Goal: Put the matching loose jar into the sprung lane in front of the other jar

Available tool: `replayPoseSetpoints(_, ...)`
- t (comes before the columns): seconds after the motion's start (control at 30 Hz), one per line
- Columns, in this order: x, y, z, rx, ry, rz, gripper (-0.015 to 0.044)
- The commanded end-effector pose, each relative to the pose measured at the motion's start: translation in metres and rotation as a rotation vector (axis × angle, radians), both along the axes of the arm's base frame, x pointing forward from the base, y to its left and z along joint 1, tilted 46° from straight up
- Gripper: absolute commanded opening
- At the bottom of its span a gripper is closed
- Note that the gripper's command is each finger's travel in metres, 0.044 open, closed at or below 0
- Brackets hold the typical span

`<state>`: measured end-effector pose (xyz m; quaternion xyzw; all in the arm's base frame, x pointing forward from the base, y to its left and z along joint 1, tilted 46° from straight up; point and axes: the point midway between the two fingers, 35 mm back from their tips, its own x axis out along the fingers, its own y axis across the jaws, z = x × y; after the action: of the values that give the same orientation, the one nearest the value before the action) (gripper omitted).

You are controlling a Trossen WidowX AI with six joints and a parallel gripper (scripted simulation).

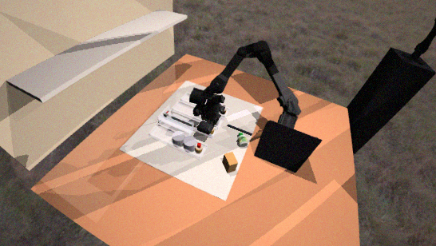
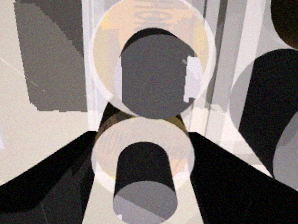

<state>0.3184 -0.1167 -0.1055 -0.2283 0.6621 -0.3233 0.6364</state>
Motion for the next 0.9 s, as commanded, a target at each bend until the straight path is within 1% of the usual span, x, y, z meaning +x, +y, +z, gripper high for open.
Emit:
replayPoseSetpoints(0.0,0.0011,-0.0017,0.001,-0.007,-0.009,0.0,0.0)
replayPoseSetpoints(0.87,-0.0032,-0.001,0.0008,-0.007,-0.009,0.0,0.0)
